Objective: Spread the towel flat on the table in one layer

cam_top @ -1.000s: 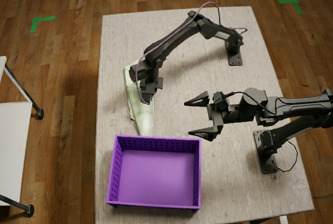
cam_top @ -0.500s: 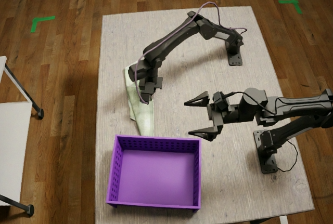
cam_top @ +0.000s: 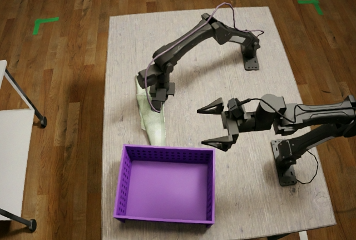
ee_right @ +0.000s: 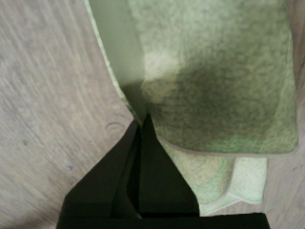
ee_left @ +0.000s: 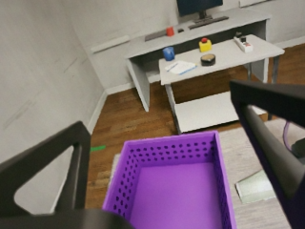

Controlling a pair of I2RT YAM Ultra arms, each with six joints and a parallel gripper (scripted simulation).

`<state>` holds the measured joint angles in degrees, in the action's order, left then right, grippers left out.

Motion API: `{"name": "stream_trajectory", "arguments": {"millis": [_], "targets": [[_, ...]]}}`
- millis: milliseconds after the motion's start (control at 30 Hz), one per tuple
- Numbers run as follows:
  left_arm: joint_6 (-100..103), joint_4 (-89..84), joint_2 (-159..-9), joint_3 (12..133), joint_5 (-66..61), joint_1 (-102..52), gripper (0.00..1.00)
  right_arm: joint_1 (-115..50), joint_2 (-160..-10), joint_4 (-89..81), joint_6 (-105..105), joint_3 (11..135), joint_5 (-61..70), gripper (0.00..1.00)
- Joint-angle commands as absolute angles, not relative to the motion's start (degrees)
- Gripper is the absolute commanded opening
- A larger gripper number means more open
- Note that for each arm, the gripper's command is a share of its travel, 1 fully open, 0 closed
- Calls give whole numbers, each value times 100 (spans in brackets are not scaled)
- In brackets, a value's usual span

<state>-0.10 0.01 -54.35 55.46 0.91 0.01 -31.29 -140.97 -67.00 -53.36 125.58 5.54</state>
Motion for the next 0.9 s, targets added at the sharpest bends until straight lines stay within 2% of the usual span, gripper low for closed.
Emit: {"name": "stream_trajectory", "arguments": {"millis": [0, 867], "targets": [[-10, 28, -5426, 5577, 95, 2, 100, -3107, -14087, -6914, -5291, 12732, 660, 0], [-10, 28, -5426, 5577, 91, 2, 100, -3081, -14082, -6954, -5331, 12778, 662, 0]]}}
